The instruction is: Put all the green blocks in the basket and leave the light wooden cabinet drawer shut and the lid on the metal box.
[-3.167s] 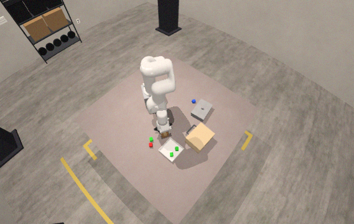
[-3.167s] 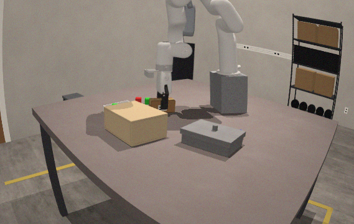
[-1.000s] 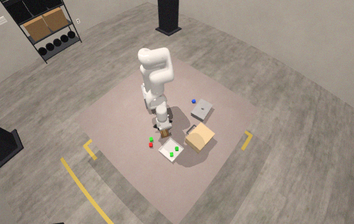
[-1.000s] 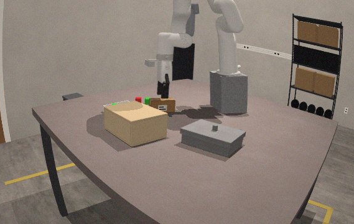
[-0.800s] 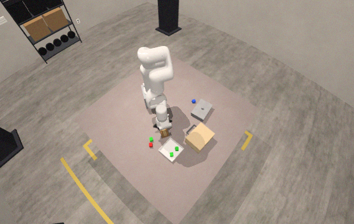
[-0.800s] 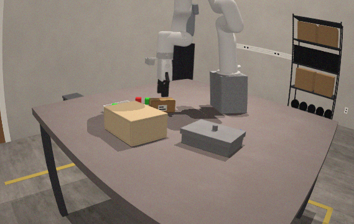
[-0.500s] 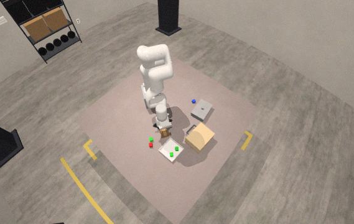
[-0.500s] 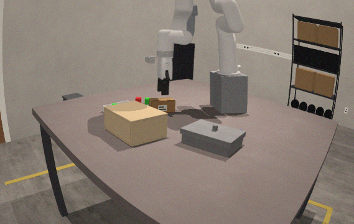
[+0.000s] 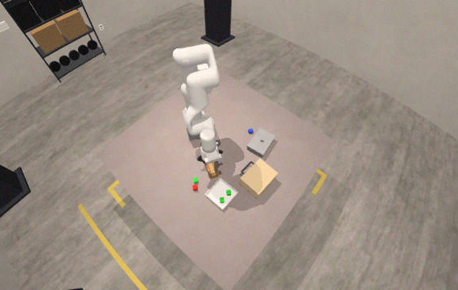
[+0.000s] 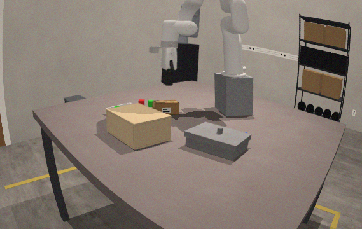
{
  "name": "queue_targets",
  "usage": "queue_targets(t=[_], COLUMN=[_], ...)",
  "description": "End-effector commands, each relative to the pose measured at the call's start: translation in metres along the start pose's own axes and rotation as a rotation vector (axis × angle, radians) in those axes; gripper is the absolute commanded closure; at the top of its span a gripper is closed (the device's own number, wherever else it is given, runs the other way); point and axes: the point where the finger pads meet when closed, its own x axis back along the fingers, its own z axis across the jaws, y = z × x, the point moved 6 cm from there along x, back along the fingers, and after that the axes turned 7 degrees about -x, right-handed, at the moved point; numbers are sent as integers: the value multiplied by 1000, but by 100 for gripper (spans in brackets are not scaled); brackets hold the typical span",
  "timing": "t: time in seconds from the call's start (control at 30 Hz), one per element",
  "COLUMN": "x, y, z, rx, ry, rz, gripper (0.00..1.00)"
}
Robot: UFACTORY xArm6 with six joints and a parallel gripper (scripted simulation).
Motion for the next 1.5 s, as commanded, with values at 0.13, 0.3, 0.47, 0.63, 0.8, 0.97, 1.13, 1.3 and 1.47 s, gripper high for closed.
queue_targets(t=[0.13,0.3,0.47,0.63,0.8,0.97,1.13,1.3,1.47], x=[32,38,39,39,40,41,40,40,40], y=[0,0,0,-1,-36,-50,-52,-52,-52], z=[-1,-2,-2,0,70,108,115,115,115], rx=[0,0,0,-2,-96,-121,-121,-121,-121], ry=[9,9,9,9,10,9,9,9,9], rz=[-2,-2,-2,-2,-2,-1,-1,-1,-1], gripper=[27,27,27,27,27,27,27,27,27])
